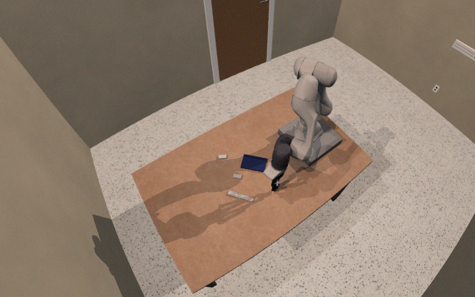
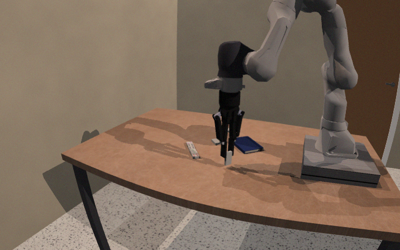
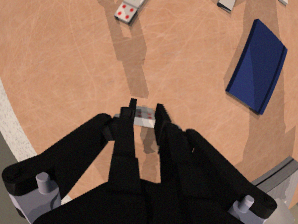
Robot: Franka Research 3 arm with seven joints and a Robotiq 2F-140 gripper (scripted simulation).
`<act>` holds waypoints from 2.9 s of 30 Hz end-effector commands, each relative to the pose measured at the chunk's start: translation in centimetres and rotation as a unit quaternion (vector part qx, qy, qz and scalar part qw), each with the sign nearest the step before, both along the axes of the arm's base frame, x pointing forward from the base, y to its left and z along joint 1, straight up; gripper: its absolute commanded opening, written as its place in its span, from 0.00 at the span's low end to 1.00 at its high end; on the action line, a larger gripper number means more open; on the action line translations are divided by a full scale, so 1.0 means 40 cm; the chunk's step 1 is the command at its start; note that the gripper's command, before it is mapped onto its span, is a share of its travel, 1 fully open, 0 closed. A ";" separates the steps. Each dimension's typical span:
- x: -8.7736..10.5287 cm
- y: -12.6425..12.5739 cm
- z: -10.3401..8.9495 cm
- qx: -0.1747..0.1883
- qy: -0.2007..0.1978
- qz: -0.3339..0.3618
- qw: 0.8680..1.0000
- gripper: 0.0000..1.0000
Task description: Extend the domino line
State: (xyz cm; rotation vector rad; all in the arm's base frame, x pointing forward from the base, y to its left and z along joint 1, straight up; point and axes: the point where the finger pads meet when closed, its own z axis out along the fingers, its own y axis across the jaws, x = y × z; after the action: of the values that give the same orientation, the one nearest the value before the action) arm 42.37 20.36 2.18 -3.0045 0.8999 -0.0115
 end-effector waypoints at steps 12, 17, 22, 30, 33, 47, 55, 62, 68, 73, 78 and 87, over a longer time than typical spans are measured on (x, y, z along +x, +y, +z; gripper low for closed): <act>-0.006 0.000 0.000 -0.002 0.000 0.002 1.000 0.22; -0.007 0.001 0.000 -0.004 -0.003 0.002 1.000 0.22; -0.008 0.001 0.001 -0.006 -0.005 0.002 1.000 0.22; -0.011 0.004 0.001 -0.012 -0.014 0.002 1.000 0.22; -0.012 0.004 0.002 -0.014 -0.018 0.002 1.000 0.22; -0.019 0.009 0.003 -0.028 -0.039 0.002 0.999 0.22; -0.023 0.012 0.003 -0.036 -0.052 0.002 0.998 0.22; -0.029 0.016 0.004 -0.047 -0.068 0.002 0.997 0.22; -0.034 0.019 0.004 -0.057 -0.083 0.002 0.995 0.22; -0.037 0.021 0.004 -0.063 -0.092 0.002 0.994 0.22; -0.042 0.024 0.004 -0.072 -0.106 0.002 0.992 0.22; -0.052 0.031 0.003 -0.091 -0.135 0.001 0.987 0.22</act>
State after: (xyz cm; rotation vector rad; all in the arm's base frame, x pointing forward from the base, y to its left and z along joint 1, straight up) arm 40.40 21.76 2.33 -3.1108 0.7568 -0.4302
